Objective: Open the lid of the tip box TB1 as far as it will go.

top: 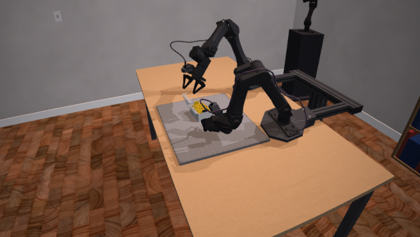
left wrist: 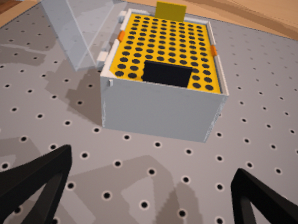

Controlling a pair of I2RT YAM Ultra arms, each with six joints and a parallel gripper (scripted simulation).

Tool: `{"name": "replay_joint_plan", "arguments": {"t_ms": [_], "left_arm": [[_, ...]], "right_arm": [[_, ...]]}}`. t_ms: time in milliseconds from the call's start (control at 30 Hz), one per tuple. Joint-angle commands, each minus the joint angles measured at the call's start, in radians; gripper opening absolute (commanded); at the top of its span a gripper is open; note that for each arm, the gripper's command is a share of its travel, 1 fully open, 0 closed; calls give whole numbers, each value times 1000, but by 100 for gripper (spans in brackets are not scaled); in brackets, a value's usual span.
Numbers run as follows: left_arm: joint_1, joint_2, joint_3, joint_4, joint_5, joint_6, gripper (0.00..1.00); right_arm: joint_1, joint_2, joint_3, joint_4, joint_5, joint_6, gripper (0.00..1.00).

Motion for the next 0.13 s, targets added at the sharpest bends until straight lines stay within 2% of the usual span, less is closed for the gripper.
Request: {"name": "replay_joint_plan", "arguments": {"t_ms": [0, 100], "left_arm": [[-6, -10, 12, -20, 28, 10, 100], [-6, -10, 12, -20, 28, 10, 100]], "right_arm": [[4, -35, 5, 22, -13, -6, 100], [4, -35, 5, 22, -13, -6, 100]]}}
